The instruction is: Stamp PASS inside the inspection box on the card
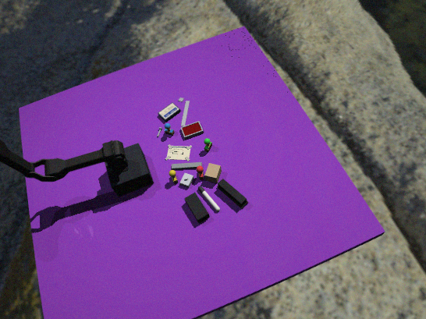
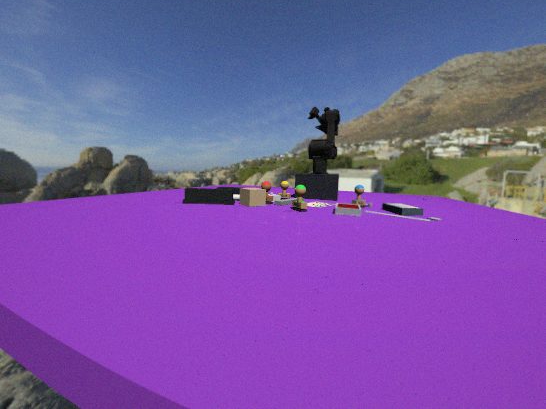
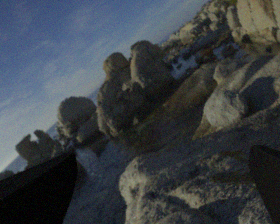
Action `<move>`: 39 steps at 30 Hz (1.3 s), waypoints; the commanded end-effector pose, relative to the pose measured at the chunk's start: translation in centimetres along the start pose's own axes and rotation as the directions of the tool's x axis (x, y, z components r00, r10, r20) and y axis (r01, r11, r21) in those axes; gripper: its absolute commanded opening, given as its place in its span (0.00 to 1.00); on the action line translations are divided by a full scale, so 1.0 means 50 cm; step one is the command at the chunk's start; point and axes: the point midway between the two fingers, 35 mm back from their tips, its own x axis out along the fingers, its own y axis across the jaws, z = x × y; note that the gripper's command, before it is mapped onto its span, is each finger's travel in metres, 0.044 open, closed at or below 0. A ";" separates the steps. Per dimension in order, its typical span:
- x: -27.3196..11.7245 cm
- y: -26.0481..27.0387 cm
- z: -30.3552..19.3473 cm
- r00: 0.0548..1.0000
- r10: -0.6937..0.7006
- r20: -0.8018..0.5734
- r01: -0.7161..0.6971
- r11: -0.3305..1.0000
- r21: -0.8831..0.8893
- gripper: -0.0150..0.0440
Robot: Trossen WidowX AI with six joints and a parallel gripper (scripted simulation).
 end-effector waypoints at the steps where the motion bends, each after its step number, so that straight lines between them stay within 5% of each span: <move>1: 0.000 0.002 0.002 1.000 0.001 0.003 -0.001 1.000 -0.002 0.89; 7: -0.027 0.101 0.082 0.992 0.046 0.121 -0.037 0.997 -0.071 0.63; 18: -0.160 0.387 0.240 0.891 0.236 0.388 -0.146 0.958 -0.247 0.63; 30: -0.277 0.617 0.274 0.751 0.449 0.484 -0.314 0.888 -0.338 0.63; 39: -0.459 0.861 0.253 0.533 0.691 0.489 -0.482 0.723 -0.496 0.63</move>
